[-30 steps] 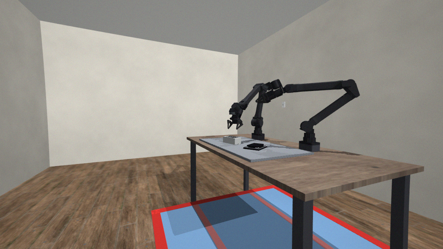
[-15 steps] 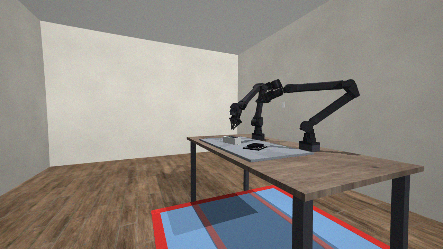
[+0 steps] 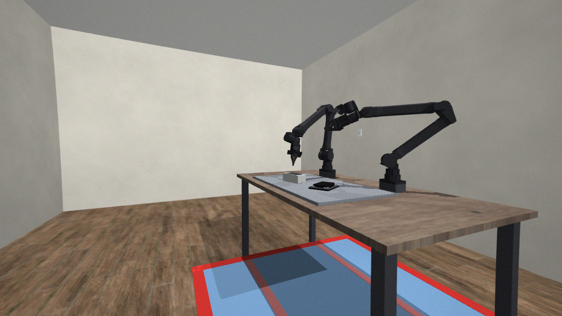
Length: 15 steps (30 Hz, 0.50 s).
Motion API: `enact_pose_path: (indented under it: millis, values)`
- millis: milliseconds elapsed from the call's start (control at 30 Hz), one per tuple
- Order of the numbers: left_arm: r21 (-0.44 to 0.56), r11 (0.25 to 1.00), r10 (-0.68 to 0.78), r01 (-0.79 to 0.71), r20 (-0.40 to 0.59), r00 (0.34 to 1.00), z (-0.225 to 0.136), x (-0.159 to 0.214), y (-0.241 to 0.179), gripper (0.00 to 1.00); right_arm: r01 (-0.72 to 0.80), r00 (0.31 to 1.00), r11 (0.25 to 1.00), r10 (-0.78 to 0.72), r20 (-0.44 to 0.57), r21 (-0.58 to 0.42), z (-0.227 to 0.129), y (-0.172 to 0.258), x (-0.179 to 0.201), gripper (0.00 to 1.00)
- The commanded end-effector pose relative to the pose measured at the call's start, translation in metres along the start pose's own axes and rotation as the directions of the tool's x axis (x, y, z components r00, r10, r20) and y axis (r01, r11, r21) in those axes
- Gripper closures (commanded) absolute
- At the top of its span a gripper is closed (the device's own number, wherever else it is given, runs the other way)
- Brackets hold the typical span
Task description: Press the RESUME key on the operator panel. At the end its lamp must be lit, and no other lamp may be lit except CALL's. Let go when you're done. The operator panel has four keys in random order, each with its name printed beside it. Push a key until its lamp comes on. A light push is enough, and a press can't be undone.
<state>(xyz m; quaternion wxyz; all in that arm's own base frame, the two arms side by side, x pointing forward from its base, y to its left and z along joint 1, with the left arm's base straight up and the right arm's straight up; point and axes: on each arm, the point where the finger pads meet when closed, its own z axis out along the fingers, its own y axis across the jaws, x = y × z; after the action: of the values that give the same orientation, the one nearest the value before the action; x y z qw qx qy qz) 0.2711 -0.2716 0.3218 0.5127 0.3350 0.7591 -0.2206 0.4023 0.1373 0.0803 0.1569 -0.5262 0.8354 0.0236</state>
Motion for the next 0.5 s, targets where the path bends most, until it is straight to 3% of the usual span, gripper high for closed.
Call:
enact_pose_path:
  millis: [0,233,467]
  values:
    - [0.003,1.000,-0.006,0.006,0.039,0.999,-0.004,-0.018,-0.002,0.00,0.232,0.972,0.972,-0.233,-0.029,-0.041,-0.008,-0.014,-0.010,1.00]
    - [0.003,1.000,-0.006,0.006,0.039,0.999,-0.004,-0.018,-0.002,0.00,0.519,0.831,0.831,-0.545,-0.110,-0.198,-0.002,-0.013,-0.002,1.00]
    - [0.003,1.000,-0.006,0.006,0.039,0.999,-0.004,-0.018,-0.002,0.00,0.571,0.776,0.782,-0.613,-0.148,-0.251,0.001,-0.015,0.004,1.00]
